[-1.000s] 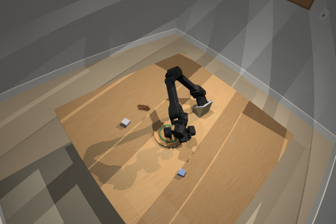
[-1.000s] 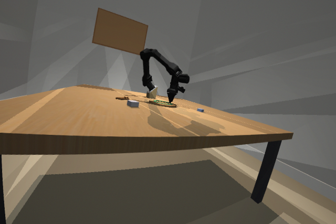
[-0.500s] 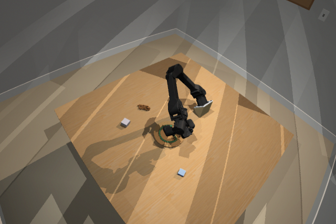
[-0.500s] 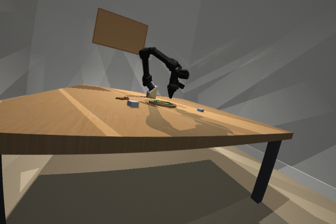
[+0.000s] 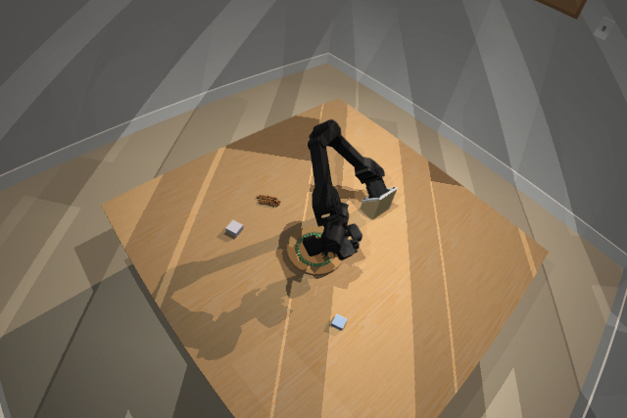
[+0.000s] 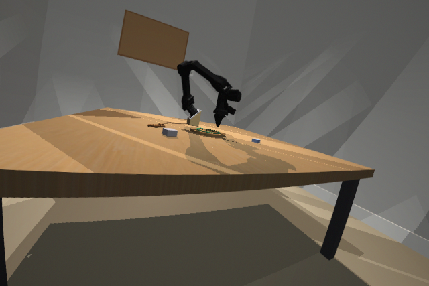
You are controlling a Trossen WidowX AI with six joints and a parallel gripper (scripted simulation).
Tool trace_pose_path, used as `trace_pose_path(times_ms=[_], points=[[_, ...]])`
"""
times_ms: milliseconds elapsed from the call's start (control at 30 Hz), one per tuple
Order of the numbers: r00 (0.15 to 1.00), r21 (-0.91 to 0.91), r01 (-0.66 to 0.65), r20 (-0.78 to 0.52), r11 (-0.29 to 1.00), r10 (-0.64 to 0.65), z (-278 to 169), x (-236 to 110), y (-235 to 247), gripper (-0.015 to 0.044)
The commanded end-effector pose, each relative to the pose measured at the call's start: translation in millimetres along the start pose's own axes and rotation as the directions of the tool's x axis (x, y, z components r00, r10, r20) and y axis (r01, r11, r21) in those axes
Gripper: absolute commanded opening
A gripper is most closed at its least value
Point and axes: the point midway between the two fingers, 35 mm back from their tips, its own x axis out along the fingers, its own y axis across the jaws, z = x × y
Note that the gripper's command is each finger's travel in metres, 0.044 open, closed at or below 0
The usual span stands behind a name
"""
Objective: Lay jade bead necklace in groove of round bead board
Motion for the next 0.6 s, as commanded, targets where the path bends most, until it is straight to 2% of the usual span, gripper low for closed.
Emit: trace_pose_path(times_ms=[0, 567], points=[[1.0, -0.01, -0.001, -0.006, 1.0, 0.001, -0.8, 7.3, 1.2, 0.012], [1.0, -0.019, -0.004, -0.011, 1.0, 0.004, -2.5, 30.6, 2.9, 0.012]])
